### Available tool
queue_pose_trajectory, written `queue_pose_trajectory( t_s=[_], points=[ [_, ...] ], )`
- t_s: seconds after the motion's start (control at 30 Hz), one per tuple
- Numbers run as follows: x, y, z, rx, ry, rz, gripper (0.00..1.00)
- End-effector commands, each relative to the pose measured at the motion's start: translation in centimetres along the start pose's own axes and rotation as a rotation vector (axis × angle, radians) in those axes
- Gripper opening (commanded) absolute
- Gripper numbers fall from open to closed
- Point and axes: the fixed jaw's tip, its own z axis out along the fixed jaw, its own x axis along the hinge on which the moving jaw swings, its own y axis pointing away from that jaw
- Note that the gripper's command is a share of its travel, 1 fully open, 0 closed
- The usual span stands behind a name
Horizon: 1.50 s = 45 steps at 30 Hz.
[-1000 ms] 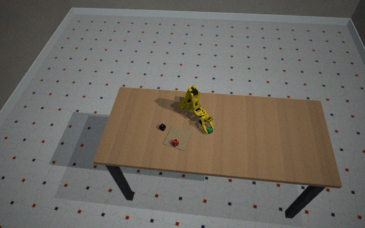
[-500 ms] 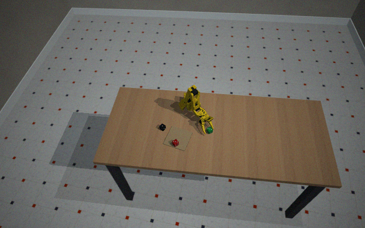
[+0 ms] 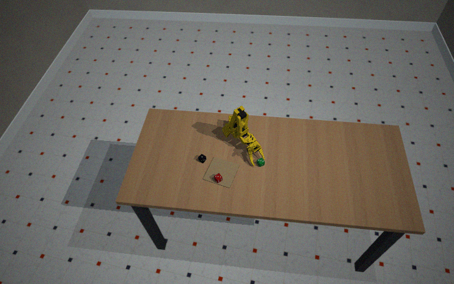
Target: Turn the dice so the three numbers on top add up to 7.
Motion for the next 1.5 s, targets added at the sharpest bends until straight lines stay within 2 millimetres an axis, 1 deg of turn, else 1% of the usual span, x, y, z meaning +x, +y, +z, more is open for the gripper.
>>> queue_pose_trajectory(
  t_s=[0.0,0.07,0.17,0.3,0.33,0.5,1.47],
  points=[
    [-0.9,0.6,-1.0,-0.049,-0.071,0.267,0.36],
    [-0.9,0.6,-1.0,-0.049,-0.071,0.267,0.36],
    [-1.1,0.6,-1.9,-0.073,-0.086,0.477,0.36],
    [-1.4,0.6,-2.8,-0.102,-0.096,0.697,0.36],
    [-1.4,0.7,-3.0,-0.103,-0.094,0.718,0.36],
    [-1.2,0.6,-3.4,-0.085,-0.069,0.720,0.36],
    [-1.3,0.6,-3.3,-0.086,-0.071,0.719,0.36]
  ],
)
